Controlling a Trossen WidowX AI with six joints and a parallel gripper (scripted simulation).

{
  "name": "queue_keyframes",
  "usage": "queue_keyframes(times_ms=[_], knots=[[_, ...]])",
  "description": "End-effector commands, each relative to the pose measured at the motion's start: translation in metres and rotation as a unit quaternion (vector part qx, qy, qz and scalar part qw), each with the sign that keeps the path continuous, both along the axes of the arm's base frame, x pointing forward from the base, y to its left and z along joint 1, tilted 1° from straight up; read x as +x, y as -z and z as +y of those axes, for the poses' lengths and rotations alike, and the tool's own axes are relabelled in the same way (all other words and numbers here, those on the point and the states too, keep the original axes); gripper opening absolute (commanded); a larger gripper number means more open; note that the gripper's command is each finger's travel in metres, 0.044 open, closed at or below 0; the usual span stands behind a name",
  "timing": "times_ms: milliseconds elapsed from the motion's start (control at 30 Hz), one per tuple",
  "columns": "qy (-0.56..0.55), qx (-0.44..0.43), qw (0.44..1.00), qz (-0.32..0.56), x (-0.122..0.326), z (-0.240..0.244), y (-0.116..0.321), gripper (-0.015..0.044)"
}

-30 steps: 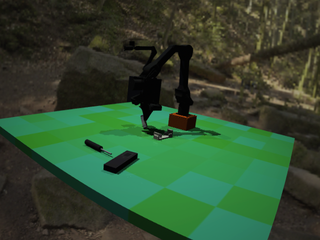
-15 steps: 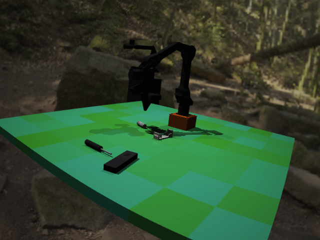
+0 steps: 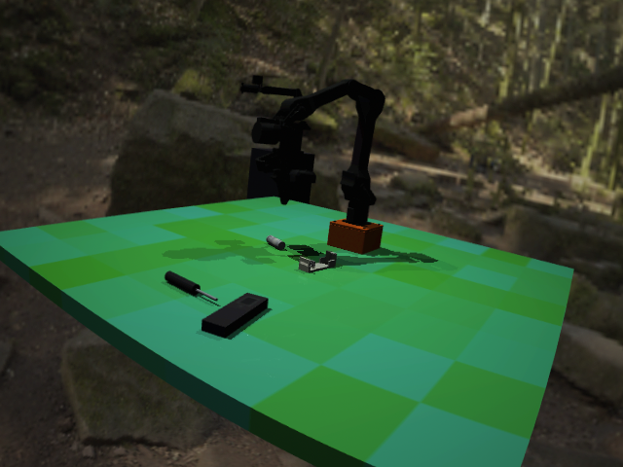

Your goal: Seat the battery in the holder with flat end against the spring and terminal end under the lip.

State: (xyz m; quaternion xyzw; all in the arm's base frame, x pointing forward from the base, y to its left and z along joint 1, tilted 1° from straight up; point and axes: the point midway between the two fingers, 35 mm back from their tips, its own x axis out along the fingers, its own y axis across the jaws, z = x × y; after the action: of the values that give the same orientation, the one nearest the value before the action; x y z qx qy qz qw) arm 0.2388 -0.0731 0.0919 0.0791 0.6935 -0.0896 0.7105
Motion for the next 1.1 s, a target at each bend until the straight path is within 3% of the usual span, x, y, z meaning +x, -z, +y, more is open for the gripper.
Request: queue_keyframes(times_ms=[0,200,500,567,1067], knots=[[-0.061,-0.002,0.998,0.001,0.001,-0.002,0.006,0.0079],[-0.33,-0.008,0.944,0.006,0.0,-0.011,0.03,0.0236],[-0.675,-0.016,0.738,0.014,-0.005,-0.022,0.066,0.0239],[-0.696,-0.016,0.717,0.014,-0.005,-0.023,0.068,0.0239],[-0.696,-0.016,0.717,0.014,-0.005,-0.023,0.069,0.0239]])
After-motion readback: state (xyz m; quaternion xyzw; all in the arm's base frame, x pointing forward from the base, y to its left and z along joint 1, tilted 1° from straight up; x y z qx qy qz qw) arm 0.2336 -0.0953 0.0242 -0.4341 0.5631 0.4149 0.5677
